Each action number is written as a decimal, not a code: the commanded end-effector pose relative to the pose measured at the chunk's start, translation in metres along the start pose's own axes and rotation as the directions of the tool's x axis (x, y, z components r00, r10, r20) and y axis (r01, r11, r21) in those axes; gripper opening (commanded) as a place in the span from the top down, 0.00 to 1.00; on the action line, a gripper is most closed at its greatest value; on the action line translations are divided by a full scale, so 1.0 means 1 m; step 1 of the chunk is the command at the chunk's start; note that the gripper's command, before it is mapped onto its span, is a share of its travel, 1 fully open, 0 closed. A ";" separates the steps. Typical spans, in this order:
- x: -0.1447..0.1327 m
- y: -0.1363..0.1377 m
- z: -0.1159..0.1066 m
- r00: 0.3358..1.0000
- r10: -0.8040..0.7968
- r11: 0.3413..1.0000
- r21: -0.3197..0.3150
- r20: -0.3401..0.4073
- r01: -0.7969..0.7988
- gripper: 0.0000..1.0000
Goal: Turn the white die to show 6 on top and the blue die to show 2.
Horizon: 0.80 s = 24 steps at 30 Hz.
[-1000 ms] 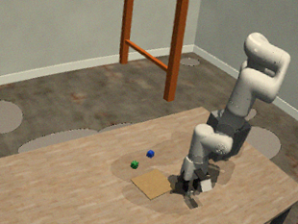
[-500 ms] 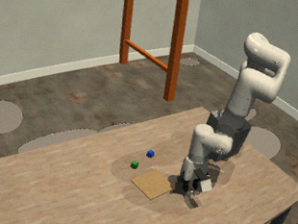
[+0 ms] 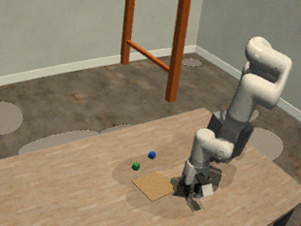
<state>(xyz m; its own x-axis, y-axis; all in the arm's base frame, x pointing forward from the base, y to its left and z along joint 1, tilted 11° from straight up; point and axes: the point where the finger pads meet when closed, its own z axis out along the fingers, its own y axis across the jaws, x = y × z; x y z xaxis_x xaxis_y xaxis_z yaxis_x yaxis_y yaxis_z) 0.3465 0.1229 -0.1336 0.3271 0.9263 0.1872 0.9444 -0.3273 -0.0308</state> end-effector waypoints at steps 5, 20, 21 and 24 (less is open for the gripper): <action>0.001 0.001 0.008 1.000 0.000 1.000 -0.003 -0.002 0.000 0.58; 0.001 0.001 0.013 1.000 0.000 1.000 -0.003 -0.002 0.000 0.58; 0.001 0.001 0.013 1.000 0.000 1.000 -0.003 -0.002 0.000 0.58; 0.001 0.001 0.013 1.000 0.000 1.000 -0.003 -0.002 0.000 0.58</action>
<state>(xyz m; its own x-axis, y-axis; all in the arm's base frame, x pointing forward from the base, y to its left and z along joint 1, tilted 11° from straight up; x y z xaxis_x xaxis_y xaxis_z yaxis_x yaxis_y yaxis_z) 0.3471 0.1256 -0.1474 0.3270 0.9261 0.1882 0.9444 -0.3274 -0.0295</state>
